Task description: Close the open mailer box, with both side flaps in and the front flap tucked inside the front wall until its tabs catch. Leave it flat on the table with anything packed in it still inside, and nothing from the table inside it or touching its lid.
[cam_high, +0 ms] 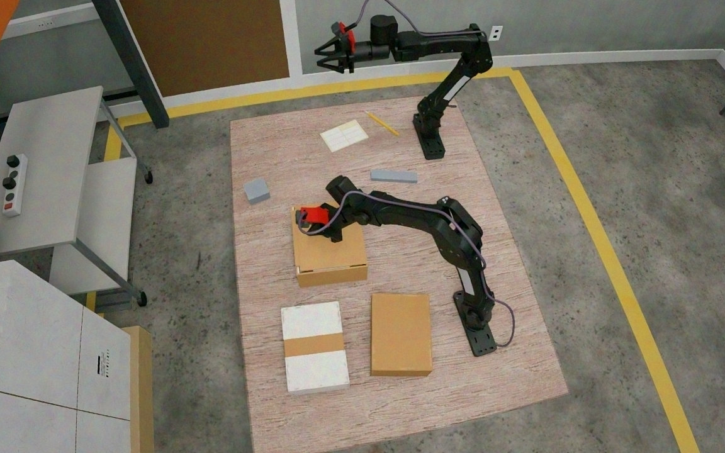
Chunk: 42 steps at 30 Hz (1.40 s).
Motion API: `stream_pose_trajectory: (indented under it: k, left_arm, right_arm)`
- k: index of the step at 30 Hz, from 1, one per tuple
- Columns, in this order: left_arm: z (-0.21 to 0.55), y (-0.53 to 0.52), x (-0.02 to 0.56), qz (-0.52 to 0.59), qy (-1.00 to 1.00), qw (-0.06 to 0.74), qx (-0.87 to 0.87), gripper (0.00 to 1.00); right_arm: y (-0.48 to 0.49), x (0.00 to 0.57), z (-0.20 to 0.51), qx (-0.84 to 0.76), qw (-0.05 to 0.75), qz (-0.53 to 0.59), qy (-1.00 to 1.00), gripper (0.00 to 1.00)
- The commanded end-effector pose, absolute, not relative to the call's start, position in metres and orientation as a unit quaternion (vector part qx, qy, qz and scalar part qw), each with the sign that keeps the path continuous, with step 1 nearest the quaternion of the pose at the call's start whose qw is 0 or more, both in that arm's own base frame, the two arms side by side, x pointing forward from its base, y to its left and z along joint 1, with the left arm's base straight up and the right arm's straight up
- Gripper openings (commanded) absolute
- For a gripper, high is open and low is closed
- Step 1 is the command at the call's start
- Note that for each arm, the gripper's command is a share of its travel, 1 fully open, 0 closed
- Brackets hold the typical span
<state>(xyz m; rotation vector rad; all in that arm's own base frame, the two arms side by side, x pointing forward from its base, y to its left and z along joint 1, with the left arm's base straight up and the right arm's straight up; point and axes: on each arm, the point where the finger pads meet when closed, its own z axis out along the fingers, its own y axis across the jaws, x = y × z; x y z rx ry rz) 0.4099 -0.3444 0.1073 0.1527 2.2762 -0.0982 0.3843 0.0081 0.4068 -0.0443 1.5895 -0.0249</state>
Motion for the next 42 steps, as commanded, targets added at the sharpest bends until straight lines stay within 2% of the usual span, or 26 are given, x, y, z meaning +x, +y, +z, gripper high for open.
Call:
stream_pose_trajectory:
  k: [1,4,9,25,32,42]
  left_arm:
    - [0.104,-0.337,0.411,-0.03,0.908,0.413,0.057,0.01]
    - [0.089,-0.338,0.412,-0.028,0.909,0.411,0.058,0.01]
    - [0.113,-0.344,0.414,-0.042,0.903,0.425,0.055,0.01]
    - [0.109,-0.339,0.413,-0.036,0.905,0.42,0.056,0.01]
    - [0.157,-0.346,0.419,-0.065,0.893,0.444,0.045,0.01]
    - [0.169,-0.348,0.418,-0.066,0.893,0.442,0.048,0.01]
  right_arm:
    - [0.006,0.385,0.432,-0.008,0.723,-0.007,0.691,0.49]
    - [0.008,0.376,0.443,-0.009,0.734,-0.006,0.68,0.49]
    - [0.009,0.376,0.443,-0.012,0.733,-0.004,0.68,0.49]
    - [0.008,0.376,0.443,-0.01,0.734,-0.006,0.679,0.49]
    - [0.008,0.376,0.443,-0.01,0.734,-0.006,0.679,0.49]
    - [0.008,0.376,0.443,-0.01,0.734,-0.006,0.679,0.49]
